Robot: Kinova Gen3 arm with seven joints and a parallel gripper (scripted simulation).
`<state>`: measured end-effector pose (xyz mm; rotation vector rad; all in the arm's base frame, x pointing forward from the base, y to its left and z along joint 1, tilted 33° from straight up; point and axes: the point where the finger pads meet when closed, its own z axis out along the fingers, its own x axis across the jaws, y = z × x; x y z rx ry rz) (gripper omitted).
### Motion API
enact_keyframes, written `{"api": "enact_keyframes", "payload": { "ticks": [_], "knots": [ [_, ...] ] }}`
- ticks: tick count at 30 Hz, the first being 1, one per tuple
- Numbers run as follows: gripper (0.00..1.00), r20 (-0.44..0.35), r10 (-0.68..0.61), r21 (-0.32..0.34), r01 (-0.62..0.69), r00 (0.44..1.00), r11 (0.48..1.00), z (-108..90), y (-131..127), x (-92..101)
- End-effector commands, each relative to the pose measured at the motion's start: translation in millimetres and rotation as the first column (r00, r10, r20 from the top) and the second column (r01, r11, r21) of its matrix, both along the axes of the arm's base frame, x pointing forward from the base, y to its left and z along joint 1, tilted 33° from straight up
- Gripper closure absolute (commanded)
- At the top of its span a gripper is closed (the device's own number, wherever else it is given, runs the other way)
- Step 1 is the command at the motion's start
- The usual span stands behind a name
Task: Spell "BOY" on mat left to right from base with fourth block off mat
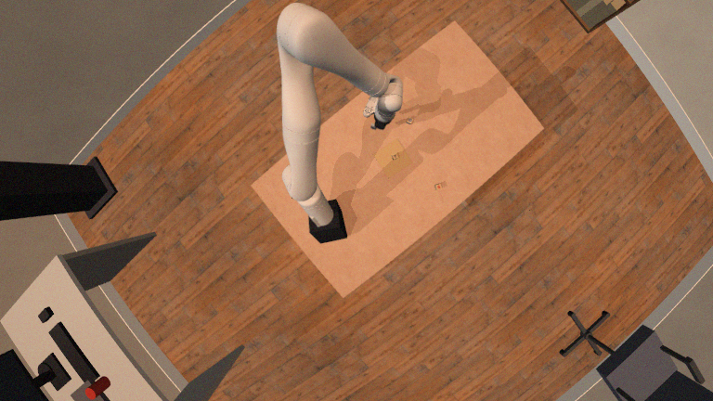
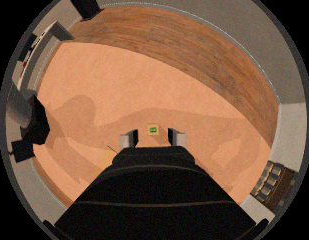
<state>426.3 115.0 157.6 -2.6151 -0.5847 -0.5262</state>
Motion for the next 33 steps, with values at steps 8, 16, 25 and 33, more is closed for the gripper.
{"api": "enact_keyframes", "payload": {
  "ticks": [8,16,25,33],
  "knots": [
    [0.00,0.001,-0.001,0.000,0.001,1.000,1.000,0.5,-0.4,0.4],
    [0.00,0.001,-0.001,0.000,0.001,1.000,1.000,0.5,-0.4,0.4],
    [0.00,0.002,0.000,0.001,0.000,1.000,1.000,-0.1,0.0,0.6],
    [0.00,0.004,0.001,0.004,-0.001,1.000,1.000,-1.9,1.0,1.1]
  ]
}}
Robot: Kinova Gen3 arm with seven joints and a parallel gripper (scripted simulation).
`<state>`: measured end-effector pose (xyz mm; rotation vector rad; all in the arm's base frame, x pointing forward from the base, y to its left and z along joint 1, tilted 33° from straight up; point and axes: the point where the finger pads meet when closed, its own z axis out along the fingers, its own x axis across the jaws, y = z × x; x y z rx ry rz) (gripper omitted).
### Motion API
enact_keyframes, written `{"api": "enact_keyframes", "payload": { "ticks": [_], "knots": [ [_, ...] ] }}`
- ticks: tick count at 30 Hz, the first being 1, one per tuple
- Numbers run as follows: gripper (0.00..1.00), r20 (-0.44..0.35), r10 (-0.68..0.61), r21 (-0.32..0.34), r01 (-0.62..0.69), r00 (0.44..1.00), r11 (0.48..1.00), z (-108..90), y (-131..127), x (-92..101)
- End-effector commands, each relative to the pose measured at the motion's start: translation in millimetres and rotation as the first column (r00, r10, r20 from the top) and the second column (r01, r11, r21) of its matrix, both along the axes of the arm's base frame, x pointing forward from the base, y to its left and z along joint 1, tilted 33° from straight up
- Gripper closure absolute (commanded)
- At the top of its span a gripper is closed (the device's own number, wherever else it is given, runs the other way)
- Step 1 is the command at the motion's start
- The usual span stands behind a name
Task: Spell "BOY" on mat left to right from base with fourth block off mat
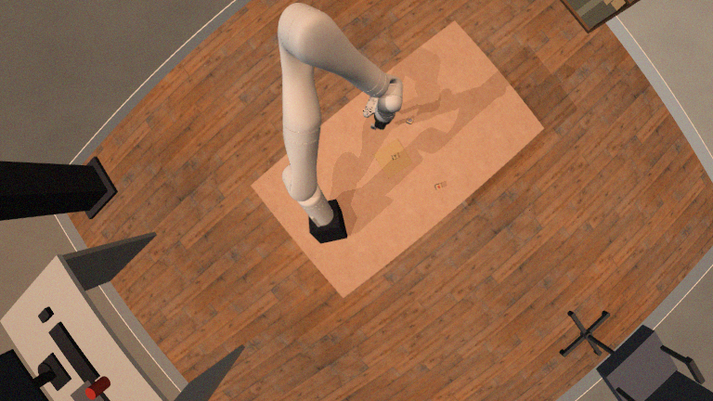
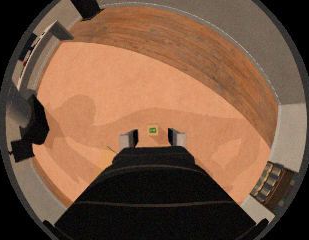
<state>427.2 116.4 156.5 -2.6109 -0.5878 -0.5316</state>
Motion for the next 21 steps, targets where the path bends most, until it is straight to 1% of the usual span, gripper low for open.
{"api": "enact_keyframes", "payload": {
  "ticks": [1,11,21],
  "knots": [
    [0.00,0.000,-0.001,0.002,0.001,1.000,1.000,-1.1,-0.2,0.2],
    [0.00,0.001,0.000,0.004,0.000,1.000,1.000,-9.6,4.8,2.7],
    [0.00,0.001,0.000,0.004,0.000,1.000,1.000,-25.3,14.1,7.2]
  ]
}}
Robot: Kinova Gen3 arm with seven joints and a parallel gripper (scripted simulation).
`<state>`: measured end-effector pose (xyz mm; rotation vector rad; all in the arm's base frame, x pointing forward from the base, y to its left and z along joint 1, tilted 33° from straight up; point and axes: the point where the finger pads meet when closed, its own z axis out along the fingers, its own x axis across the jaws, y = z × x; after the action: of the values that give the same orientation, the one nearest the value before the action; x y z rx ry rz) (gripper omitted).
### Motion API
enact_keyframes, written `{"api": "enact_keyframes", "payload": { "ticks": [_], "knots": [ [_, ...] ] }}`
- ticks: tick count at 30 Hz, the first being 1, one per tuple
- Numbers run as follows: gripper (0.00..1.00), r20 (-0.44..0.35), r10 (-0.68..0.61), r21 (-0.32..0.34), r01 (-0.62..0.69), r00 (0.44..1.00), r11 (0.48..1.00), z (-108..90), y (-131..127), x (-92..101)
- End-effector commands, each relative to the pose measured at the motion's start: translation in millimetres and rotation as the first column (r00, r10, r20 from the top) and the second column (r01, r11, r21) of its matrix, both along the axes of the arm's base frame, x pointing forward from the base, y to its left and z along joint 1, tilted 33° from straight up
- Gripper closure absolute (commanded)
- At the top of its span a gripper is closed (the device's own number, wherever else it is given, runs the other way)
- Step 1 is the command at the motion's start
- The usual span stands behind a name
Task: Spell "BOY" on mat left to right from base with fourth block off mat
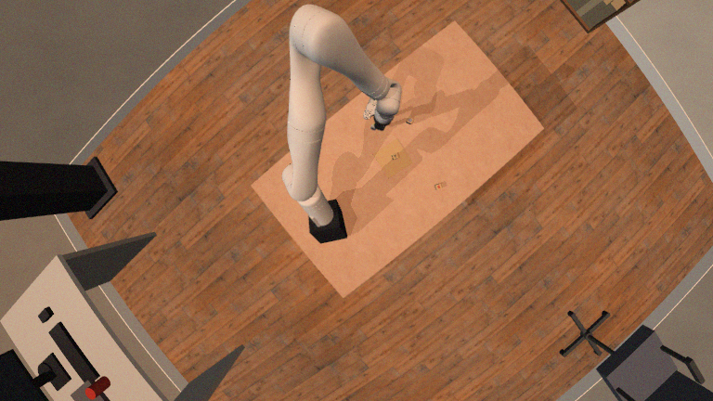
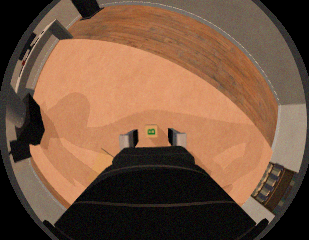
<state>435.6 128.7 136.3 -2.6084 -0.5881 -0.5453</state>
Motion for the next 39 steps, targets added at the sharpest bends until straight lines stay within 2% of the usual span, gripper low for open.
{"api": "enact_keyframes", "payload": {
  "ticks": [1,18,39],
  "knots": [
    [0.00,-0.009,0.001,0.002,-0.001,1.000,1.000,-6.6,2.7,-0.7],
    [0.00,-0.009,0.001,0.002,-0.001,1.000,1.000,-21.6,11.6,3.6],
    [0.00,-0.009,0.001,0.002,-0.001,1.000,1.000,-23.3,12.6,4.1]
  ]
}}
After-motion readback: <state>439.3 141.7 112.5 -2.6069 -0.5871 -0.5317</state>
